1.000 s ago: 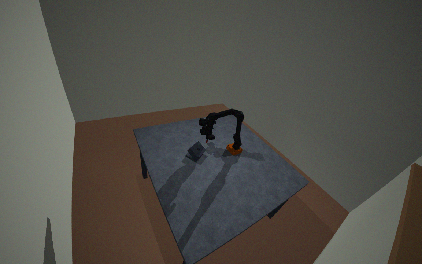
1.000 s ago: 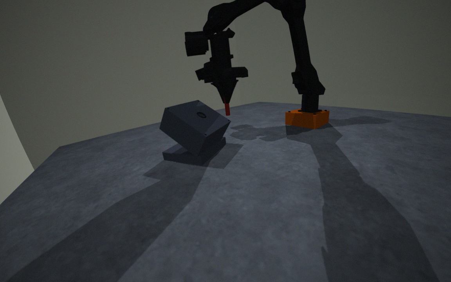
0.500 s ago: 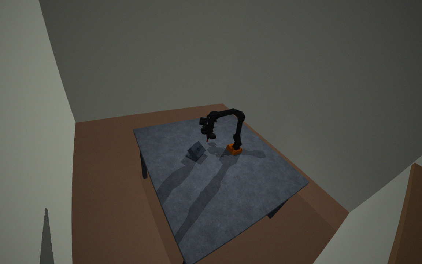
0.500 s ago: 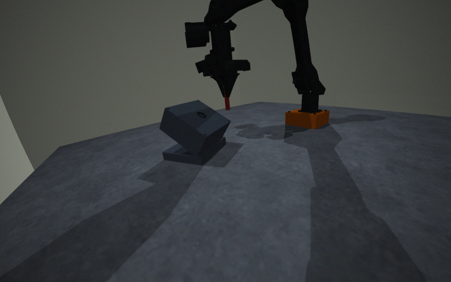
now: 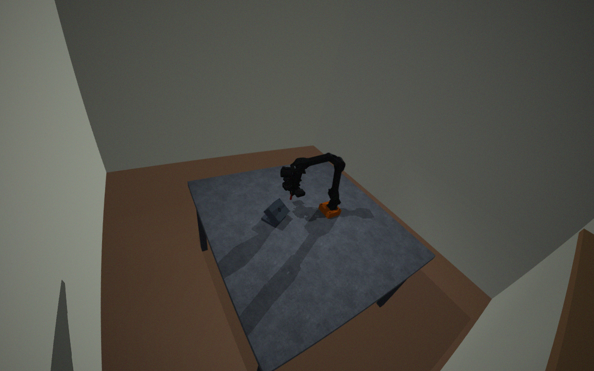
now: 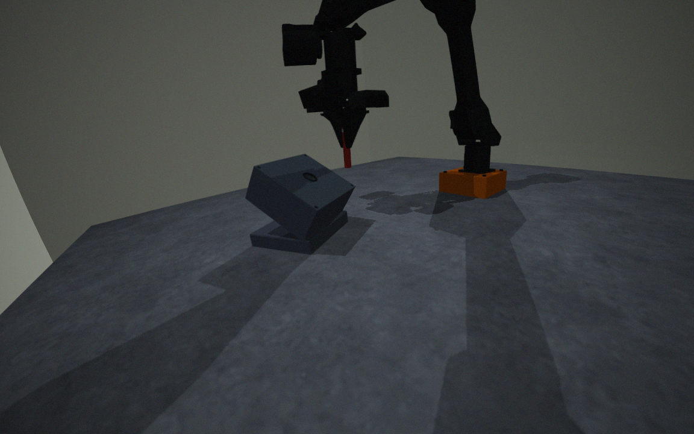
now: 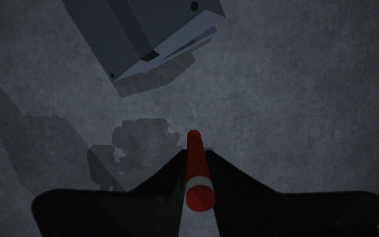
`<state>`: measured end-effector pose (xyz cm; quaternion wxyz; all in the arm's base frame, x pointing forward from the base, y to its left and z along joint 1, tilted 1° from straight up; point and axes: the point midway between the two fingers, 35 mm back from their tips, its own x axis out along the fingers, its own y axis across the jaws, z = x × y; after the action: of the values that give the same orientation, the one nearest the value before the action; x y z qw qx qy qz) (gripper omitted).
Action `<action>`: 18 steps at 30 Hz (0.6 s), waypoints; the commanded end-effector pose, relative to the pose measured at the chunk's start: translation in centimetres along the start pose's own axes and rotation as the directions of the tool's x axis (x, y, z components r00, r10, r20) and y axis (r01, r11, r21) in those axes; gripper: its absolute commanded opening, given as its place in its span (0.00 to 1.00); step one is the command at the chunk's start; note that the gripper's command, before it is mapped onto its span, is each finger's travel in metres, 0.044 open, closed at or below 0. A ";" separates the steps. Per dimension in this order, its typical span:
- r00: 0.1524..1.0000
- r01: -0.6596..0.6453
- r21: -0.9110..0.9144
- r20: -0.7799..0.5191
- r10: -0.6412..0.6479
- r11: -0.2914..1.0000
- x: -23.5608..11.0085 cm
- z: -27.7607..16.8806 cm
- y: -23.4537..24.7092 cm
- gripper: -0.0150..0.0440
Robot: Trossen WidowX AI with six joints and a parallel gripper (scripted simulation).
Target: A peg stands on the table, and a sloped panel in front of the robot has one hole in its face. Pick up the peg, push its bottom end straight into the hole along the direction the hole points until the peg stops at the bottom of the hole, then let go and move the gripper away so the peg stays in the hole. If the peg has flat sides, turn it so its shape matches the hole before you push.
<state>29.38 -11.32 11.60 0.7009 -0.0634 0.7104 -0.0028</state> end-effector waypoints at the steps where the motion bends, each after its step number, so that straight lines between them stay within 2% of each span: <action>1: 1.000 0.022 -0.030 0.008 -0.022 0.999 -0.5 0.5 0.0 0.25; 18: 0.996 0.086 -0.163 0.016 -0.085 0.983 -1.3 1.9 1.4 0.25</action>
<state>30.72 -9.71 12.31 0.6944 -0.1374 0.7059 0.0245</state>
